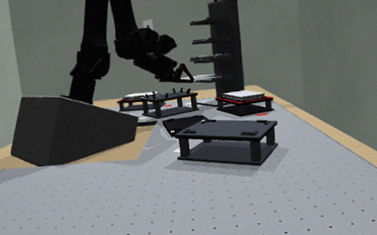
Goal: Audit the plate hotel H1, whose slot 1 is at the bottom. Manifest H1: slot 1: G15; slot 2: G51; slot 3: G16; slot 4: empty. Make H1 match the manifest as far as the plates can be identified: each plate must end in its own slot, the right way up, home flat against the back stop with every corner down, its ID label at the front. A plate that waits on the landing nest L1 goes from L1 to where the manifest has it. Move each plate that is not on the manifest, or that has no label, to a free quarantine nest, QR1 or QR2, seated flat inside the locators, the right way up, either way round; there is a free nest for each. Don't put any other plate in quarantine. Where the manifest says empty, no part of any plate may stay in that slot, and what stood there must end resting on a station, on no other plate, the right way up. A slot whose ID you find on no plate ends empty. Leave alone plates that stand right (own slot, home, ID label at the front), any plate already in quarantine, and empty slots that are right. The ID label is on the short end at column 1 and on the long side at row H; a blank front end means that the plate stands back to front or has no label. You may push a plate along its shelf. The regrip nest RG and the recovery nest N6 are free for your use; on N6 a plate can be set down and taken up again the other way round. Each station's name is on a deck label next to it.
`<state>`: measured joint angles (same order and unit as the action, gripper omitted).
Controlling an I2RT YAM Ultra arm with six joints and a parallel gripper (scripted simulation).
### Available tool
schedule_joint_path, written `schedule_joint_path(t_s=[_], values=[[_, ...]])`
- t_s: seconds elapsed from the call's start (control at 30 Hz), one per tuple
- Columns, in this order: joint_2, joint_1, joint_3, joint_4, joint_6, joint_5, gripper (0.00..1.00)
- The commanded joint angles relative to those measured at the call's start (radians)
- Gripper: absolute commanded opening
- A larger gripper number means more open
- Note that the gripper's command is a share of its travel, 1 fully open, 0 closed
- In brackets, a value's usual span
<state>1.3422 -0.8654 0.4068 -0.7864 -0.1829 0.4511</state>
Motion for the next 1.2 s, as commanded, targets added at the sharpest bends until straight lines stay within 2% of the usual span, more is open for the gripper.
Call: schedule_joint_path(t_s=[0.0,1.17], values=[[-0.011,-0.007,-0.009,-0.005,-0.001,0.011,0.86],[-0.114,-0.109,-0.148,-0.03,-0.019,0.112,0.86]])
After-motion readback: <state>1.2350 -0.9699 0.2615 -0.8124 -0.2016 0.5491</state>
